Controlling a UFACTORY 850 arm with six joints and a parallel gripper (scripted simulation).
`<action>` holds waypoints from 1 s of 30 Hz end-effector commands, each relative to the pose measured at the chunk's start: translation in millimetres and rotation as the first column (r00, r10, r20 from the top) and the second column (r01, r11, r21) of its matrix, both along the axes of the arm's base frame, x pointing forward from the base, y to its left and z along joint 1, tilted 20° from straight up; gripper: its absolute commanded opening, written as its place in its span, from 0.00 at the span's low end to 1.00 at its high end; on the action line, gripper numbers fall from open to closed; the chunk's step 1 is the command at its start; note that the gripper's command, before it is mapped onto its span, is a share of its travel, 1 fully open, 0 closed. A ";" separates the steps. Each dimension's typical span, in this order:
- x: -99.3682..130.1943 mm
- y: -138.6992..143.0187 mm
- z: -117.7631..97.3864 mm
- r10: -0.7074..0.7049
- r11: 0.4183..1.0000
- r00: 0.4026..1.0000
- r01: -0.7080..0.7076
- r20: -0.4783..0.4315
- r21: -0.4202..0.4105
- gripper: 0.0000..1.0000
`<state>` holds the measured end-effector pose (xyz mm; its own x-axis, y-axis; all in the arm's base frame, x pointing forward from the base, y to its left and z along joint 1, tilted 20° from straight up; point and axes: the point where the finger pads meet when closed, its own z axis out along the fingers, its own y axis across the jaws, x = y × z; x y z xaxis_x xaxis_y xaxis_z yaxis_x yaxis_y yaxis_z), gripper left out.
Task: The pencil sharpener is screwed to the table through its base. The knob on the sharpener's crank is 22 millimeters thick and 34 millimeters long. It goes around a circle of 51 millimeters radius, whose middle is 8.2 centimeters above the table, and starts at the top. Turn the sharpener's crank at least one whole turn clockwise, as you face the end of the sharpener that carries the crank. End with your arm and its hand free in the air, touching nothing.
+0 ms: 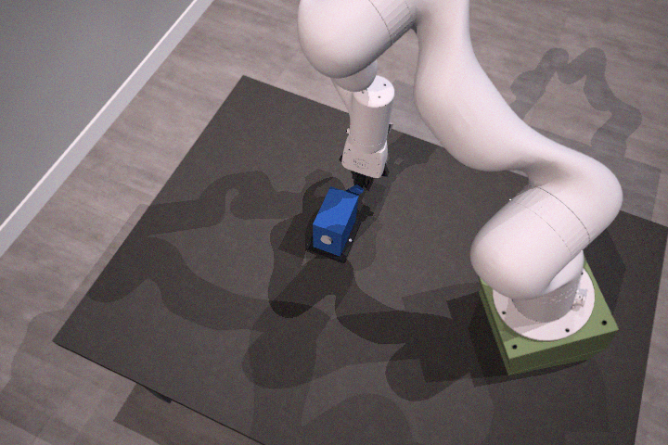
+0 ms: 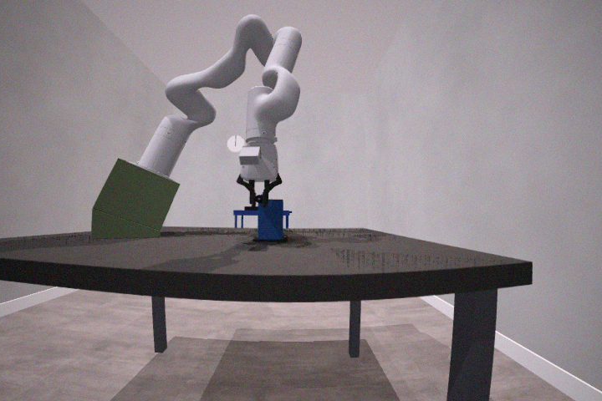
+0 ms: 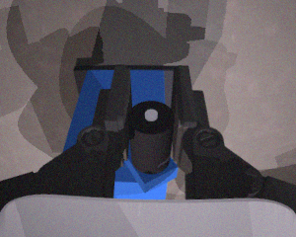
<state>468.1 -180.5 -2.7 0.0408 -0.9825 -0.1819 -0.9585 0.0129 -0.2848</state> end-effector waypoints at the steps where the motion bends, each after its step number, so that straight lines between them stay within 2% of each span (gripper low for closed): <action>1: 5.5 -1.1 5.3 0.000 1.000 1.000 0.000 0.000 0.001 0.00; 10: 17.6 -2.0 12.8 0.000 1.000 1.000 0.000 0.000 0.001 0.00; 30: 23.8 -2.2 15.2 0.000 1.000 1.000 0.000 0.000 0.001 0.00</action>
